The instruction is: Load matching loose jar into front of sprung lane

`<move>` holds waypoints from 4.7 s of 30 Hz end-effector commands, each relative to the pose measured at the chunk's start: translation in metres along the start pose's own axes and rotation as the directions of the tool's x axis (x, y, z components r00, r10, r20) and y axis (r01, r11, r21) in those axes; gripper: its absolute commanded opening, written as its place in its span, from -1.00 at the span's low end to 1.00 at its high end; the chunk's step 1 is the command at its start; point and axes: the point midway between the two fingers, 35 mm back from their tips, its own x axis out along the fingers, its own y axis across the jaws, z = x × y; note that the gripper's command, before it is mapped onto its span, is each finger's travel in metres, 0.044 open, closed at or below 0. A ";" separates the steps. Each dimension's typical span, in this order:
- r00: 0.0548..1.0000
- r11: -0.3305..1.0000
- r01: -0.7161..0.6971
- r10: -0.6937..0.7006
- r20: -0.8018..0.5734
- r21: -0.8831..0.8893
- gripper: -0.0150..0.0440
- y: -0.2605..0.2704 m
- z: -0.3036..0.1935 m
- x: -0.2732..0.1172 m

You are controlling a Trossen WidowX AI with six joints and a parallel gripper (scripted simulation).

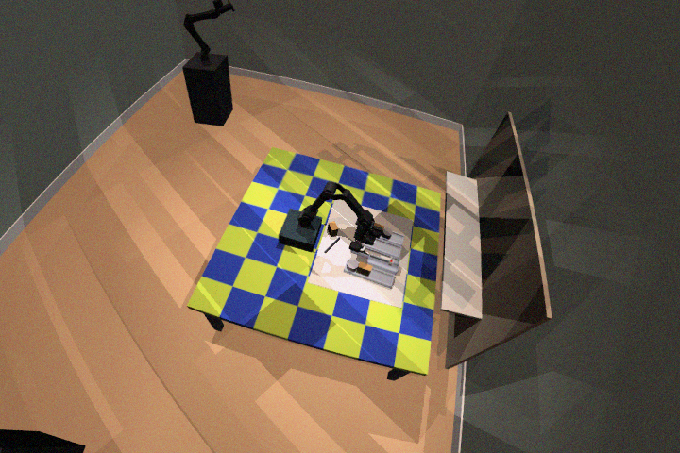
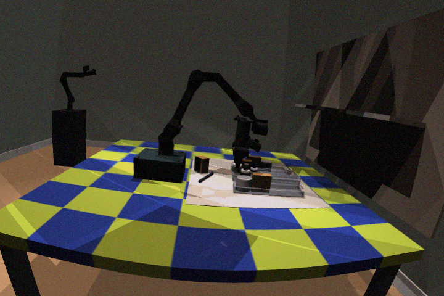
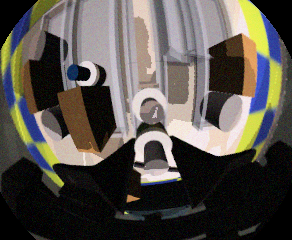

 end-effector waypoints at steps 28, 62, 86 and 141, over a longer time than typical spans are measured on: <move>0.999 1.000 -0.004 0.004 0.041 -0.005 -0.49 0.001 0.019 -0.007; 0.999 1.000 -0.004 0.004 0.042 -0.005 -0.49 0.001 0.021 -0.006; 0.999 1.000 -0.004 0.004 0.042 -0.005 -0.49 0.001 0.025 -0.006; 0.999 1.000 -0.004 0.004 0.042 -0.005 -0.49 0.001 0.026 0.009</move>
